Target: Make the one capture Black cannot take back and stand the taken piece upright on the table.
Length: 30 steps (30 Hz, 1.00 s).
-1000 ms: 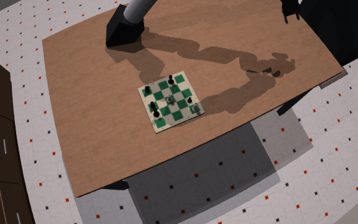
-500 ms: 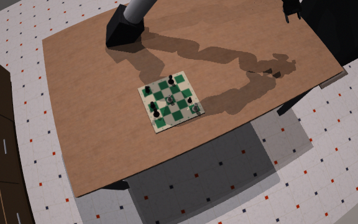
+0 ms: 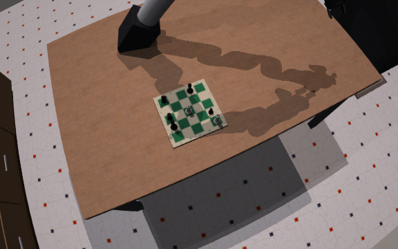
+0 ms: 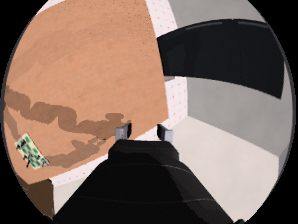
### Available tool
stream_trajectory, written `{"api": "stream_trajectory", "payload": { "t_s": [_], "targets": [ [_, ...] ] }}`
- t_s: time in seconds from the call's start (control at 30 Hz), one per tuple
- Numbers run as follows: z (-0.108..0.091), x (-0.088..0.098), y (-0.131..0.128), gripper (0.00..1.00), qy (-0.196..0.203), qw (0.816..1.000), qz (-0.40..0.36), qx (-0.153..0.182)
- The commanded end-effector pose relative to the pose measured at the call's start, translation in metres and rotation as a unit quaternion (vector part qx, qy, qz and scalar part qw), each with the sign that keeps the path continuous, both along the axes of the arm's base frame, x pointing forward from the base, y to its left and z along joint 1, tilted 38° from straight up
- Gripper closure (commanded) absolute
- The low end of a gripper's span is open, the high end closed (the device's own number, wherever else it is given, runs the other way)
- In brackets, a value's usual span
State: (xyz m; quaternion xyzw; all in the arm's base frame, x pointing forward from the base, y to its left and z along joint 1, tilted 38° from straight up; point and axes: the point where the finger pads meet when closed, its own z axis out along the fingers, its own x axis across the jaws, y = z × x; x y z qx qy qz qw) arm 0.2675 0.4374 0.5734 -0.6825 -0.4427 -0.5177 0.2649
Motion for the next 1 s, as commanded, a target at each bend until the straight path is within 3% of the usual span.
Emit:
{"api": "stream_trajectory", "payload": {
  "t_s": [0.0, 0.1, 0.17, 0.27, 0.43, 0.47, 0.6, 0.63, 0.67, 0.73, 0.87, 0.9, 0.97],
  "targets": [
    [0.033, -0.003, -0.012, 0.0, -0.016, 1.0, -0.001, 0.021],
    [0.062, -0.001, -0.029, 0.0, -0.026, 0.999, -0.004, 0.038],
    [0.062, -0.001, -0.029, 0.0, -0.026, 0.999, -0.004, 0.038],
    [0.095, 0.0, -0.051, 0.0, -0.037, 0.998, -0.007, 0.058],
    [0.153, 0.004, -0.102, 0.0, -0.053, 0.994, -0.013, 0.098],
    [0.153, 0.004, -0.102, 0.0, -0.053, 0.994, -0.013, 0.098],
    [0.198, 0.009, -0.158, 0.0, -0.062, 0.988, -0.02, 0.137],
    [0.198, 0.009, -0.158, 0.0, -0.062, 0.988, -0.02, 0.137],
    [0.209, 0.011, -0.174, 0.0, -0.064, 0.987, -0.022, 0.147],
    [0.209, 0.011, -0.174, 0.0, -0.064, 0.987, -0.022, 0.147],
    [0.245, 0.022, -0.246, 0.0, -0.067, 0.979, -0.029, 0.19],
    [0.245, 0.022, -0.246, 0.0, -0.067, 0.979, -0.029, 0.19],
    [0.259, 0.03, -0.286, 0.0, -0.066, 0.974, -0.034, 0.213]
  ]
}}
